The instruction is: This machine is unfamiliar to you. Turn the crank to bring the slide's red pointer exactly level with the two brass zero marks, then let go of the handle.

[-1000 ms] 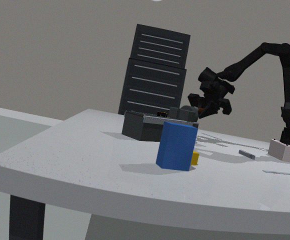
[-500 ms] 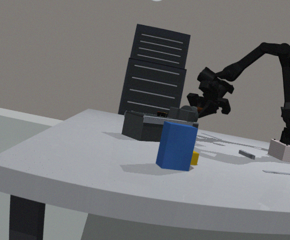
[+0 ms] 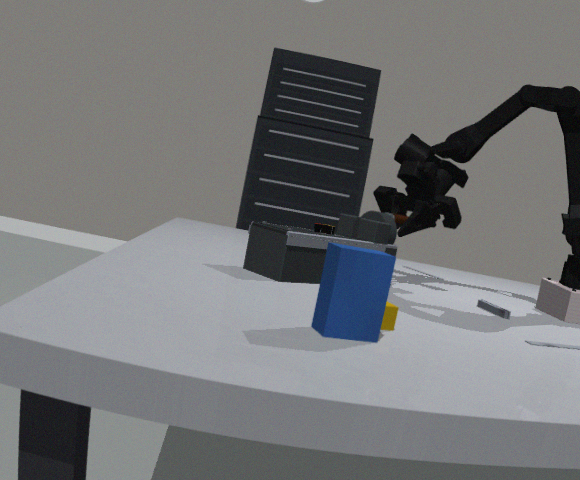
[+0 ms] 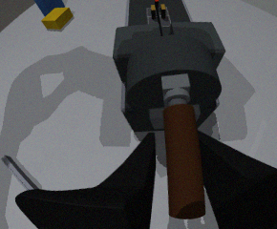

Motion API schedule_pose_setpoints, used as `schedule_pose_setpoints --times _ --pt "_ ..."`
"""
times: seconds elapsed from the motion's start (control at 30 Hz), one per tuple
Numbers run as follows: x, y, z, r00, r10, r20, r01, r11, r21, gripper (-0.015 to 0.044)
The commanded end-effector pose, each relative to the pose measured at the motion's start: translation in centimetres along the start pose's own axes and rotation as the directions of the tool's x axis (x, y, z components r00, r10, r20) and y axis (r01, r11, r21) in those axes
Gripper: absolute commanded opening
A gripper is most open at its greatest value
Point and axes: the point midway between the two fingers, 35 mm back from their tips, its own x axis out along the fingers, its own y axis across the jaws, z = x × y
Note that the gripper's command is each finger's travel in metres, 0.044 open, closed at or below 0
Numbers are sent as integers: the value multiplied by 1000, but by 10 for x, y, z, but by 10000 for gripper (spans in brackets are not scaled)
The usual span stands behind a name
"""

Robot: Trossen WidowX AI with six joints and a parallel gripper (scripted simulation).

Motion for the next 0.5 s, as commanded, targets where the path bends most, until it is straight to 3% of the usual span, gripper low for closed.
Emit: schedule_pose_setpoints --times 0.0,0.27,0.47 --pt "0 0 0 1000 -1 0 1 1000 -1 236" --pt "0 0 0 1000 -1 0 1 1000 -1 440" --pt "-19 -1 20 1000 0 0 0 1000 0 440"
